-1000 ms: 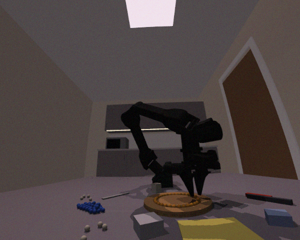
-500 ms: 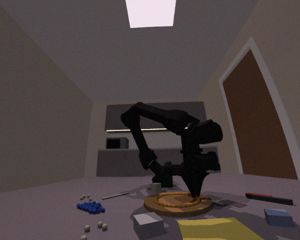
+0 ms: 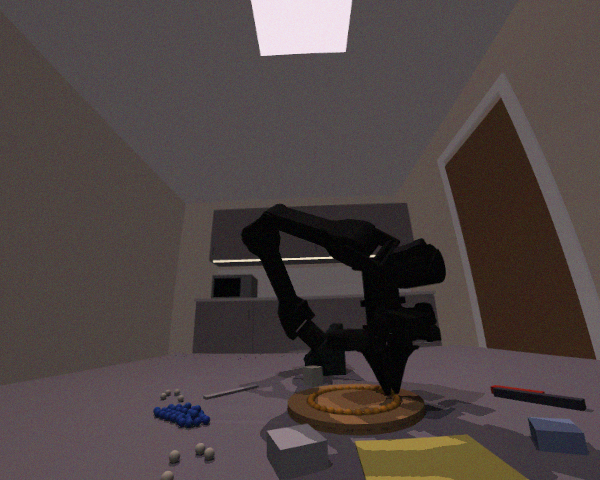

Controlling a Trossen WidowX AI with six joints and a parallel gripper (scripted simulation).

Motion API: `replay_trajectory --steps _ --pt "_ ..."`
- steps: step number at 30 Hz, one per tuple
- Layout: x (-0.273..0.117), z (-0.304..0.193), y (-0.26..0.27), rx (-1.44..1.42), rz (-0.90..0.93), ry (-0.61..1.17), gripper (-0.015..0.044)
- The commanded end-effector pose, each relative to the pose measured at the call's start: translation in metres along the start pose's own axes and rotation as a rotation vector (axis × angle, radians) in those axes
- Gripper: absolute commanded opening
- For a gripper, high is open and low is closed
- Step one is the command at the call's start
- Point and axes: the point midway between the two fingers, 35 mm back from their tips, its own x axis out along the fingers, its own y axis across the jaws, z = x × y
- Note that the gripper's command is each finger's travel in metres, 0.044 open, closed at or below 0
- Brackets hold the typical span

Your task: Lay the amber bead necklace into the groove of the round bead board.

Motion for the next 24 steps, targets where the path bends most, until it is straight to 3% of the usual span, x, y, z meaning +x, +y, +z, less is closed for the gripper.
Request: replay_trajectory --steps 1,24 --pt "-0.0002 0.0001 -0.0001 0.001 0.0 0.0 0.0" --pt "-0.0061 -0.001 0.0 -0.009 -0.004 0.002 0.0"
